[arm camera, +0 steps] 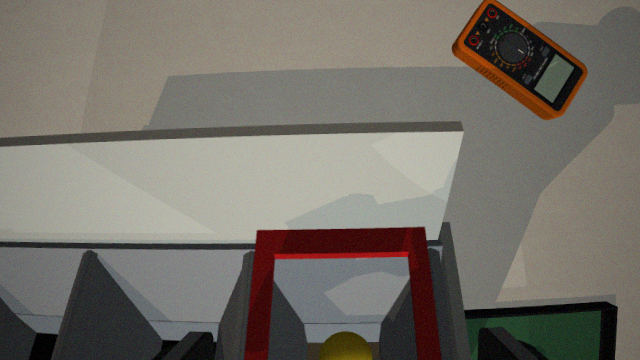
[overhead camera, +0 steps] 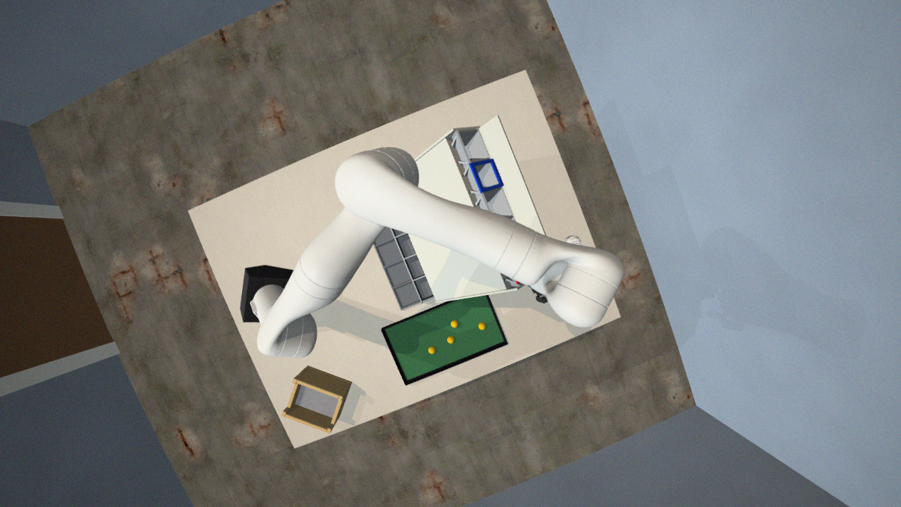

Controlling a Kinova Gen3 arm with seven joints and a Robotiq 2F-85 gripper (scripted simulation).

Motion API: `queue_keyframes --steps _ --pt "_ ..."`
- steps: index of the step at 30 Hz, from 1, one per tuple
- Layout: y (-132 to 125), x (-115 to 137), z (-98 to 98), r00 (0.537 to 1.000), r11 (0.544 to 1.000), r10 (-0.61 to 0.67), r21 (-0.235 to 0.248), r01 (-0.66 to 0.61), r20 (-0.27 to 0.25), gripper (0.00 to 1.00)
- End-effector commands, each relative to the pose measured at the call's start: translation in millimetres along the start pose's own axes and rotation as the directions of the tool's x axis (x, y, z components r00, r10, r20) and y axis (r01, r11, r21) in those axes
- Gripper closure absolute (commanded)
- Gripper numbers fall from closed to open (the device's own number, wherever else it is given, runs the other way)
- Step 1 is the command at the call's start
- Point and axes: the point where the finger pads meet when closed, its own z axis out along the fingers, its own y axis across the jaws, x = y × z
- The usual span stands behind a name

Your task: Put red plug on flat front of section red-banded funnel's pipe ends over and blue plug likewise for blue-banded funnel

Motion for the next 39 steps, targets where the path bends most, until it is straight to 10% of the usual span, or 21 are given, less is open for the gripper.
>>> queue_keyframes --steps 1,27,28,39 --pt "0 0 -0.7 1.000 1.000 0.000 0.000 0.000 -0.001 0.00" --pt "1 1 -29.6 1.000 1.000 0.000 0.000 0.000 -0.001 0.00" --pt "0 -68 -28.4 1.000 1.000 0.003 -0.005 -0.003 -0.001 0.00" --pt "0 -148 -28.7 1.000 1.000 0.003 -0.005 -0.003 -0.001 0.00"
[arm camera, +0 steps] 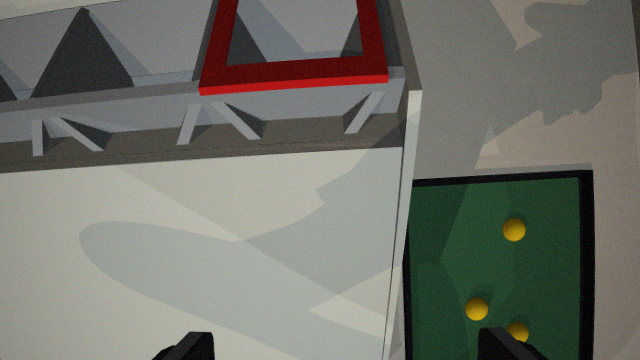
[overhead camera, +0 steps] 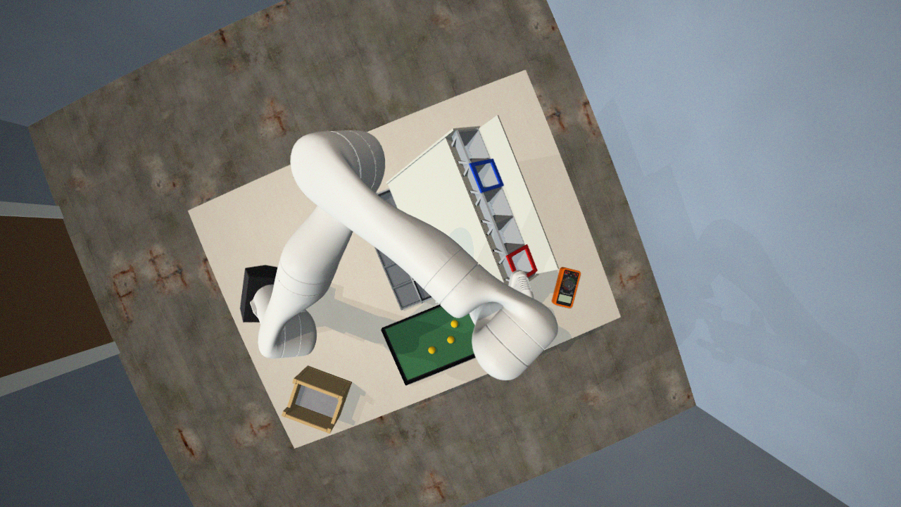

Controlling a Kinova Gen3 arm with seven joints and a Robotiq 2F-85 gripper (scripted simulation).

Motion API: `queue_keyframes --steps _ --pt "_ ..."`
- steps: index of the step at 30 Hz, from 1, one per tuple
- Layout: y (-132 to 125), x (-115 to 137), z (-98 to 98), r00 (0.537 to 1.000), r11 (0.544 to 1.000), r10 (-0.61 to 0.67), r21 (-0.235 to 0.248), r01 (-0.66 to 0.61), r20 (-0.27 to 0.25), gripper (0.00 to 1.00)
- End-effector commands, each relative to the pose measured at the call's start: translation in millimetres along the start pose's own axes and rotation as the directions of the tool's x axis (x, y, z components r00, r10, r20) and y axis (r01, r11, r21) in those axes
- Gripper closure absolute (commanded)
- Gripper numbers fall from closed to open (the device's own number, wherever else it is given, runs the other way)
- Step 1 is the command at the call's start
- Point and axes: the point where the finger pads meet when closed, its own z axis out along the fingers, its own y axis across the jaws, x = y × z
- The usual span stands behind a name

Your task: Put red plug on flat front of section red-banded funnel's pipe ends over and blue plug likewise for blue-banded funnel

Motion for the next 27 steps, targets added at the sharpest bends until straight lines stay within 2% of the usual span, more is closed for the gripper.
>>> queue_keyframes --steps 1,5,6,22,23,27 --pt "-12 -24 1.3 0.999 0.999 -0.032 -0.006 0.032 -0.026 0.00" --pt "-12 -24 1.3 0.999 0.999 -0.032 -0.006 0.032 -0.026 0.00" --pt "-11 -45 2.1 1.000 1.000 -0.005 -0.002 0.005 -0.021 0.00" --pt "-11 -45 2.1 1.000 1.000 -0.005 -0.002 0.005 -0.021 0.00" --pt "-59 -86 30.6 1.000 1.000 0.003 0.005 -0.003 -0.026 0.00" --pt "-74 -102 40.6 1.000 1.000 0.003 0.005 -0.003 -0.026 0.00"
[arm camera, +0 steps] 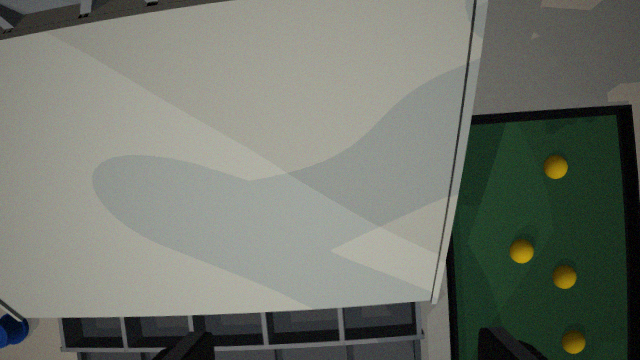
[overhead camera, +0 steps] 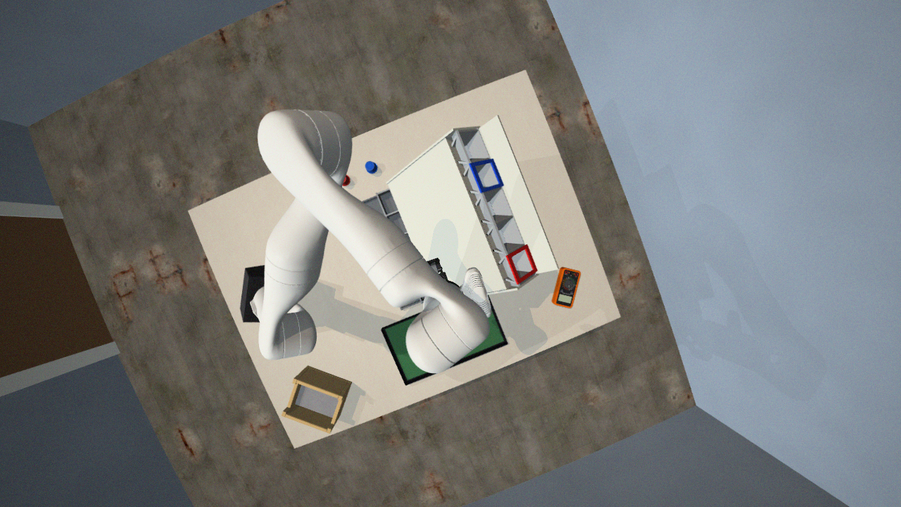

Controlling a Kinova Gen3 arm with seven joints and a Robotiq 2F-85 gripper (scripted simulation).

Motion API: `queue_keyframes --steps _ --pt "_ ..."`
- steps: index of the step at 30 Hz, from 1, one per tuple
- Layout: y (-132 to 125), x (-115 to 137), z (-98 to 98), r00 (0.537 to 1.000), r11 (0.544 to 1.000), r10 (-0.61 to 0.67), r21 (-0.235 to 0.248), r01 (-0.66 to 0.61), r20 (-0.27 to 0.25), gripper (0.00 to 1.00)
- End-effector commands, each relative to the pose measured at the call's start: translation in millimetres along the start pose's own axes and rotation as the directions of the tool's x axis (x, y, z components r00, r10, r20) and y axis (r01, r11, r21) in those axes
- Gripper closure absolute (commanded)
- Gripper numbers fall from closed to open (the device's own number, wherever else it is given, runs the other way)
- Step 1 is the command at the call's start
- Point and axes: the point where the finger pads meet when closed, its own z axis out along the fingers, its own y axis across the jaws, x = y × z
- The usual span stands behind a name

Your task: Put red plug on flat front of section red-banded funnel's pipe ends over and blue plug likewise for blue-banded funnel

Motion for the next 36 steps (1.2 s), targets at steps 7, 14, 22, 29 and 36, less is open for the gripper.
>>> queue_keyframes --steps 7,14,22,29,36 --pt "-75 -71 44.5 1.000 1.000 -0.023 -0.014 0.023 -0.001 0.00" --pt "-117 -115 71.2 1.000 1.000 -0.007 -0.005 0.007 0.000 0.00" --pt "-118 -115 71.4 1.000 1.000 -0.007 -0.005 0.007 0.000 0.00" --pt "-118 -115 71.4 1.000 1.000 -0.007 -0.005 0.007 0.000 0.00" --pt "-118 -115 72.0 0.998 0.998 -0.058 -0.023 0.058 0.003 0.00"
